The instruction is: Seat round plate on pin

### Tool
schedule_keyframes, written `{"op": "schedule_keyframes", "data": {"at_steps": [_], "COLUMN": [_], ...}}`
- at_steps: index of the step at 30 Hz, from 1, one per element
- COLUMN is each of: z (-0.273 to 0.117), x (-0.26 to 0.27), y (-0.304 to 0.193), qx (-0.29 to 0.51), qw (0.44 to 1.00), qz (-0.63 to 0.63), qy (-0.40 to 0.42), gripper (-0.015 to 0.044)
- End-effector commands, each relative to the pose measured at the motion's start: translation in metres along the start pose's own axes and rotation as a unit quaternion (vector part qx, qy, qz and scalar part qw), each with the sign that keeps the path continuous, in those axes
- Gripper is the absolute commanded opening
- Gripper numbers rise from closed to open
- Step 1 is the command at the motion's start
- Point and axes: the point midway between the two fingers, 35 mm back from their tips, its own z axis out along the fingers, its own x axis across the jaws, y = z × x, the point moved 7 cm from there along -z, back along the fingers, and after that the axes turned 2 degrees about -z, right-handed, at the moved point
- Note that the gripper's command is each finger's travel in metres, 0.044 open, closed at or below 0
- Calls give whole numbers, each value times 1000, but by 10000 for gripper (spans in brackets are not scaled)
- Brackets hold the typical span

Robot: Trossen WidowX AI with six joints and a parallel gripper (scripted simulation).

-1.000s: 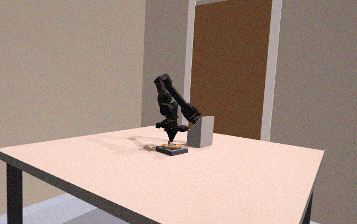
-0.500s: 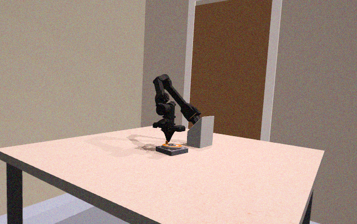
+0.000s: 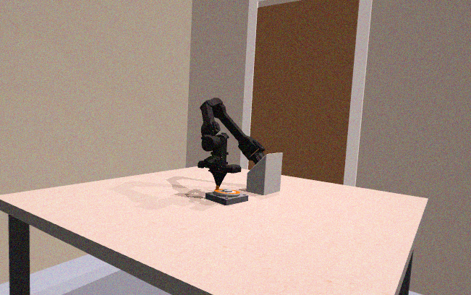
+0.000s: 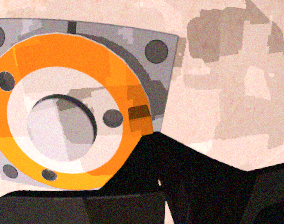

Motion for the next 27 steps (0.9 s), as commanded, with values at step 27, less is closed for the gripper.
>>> {"op": "schedule_keyframes", "data": {"at_steps": [27], "z": [-3], "x": [10], "y": [37], "qx": [-2], "qw": [1000], "qz": [-1], "qy": [-2], "gripper": [0]}}
